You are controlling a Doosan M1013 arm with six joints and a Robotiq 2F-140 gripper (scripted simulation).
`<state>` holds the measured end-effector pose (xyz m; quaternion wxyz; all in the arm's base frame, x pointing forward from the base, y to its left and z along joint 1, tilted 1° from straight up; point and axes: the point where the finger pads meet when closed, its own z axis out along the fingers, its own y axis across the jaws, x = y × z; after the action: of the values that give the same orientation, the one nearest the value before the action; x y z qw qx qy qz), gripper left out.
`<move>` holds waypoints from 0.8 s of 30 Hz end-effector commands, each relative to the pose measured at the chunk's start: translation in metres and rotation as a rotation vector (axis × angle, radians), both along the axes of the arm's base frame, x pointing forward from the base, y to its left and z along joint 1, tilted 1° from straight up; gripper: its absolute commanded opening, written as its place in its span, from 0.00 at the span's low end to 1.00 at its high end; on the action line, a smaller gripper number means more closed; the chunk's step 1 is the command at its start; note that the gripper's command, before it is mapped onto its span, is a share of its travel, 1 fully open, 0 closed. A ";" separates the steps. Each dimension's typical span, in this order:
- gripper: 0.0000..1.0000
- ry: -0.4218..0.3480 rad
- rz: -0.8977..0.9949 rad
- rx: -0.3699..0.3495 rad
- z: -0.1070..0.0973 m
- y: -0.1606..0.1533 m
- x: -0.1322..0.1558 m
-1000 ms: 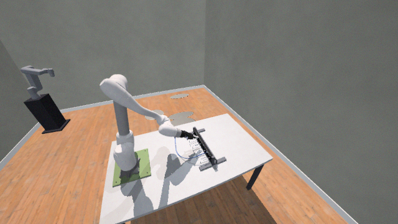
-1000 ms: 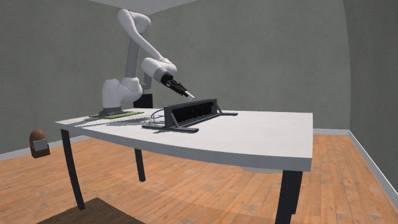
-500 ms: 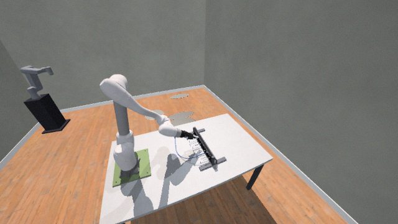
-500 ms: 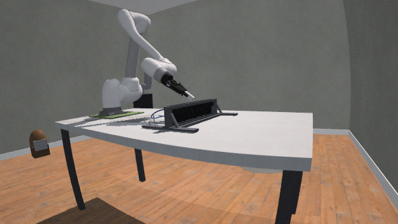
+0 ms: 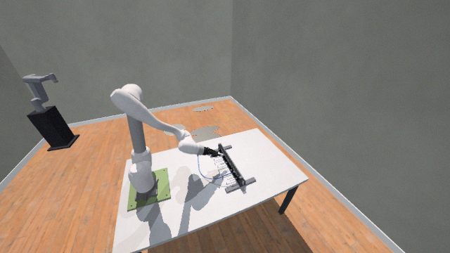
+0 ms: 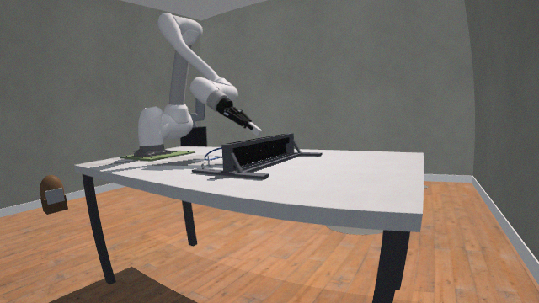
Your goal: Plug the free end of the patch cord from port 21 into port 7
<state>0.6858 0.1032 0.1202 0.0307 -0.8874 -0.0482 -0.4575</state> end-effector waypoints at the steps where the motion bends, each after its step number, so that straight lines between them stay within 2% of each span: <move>1: 0.00 0.000 0.000 0.000 0.009 -0.001 -0.012; 5: 0.00 0.000 0.000 0.000 0.027 -0.005 -0.037; 7: 0.00 0.000 0.000 0.000 0.027 -0.005 -0.037; 16: 0.00 0.000 0.000 0.000 0.066 -0.011 -0.093; 24: 0.00 0.000 0.000 0.000 0.075 -0.013 -0.105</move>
<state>0.5809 0.0905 0.1950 0.0289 -0.8874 -0.0474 -0.4576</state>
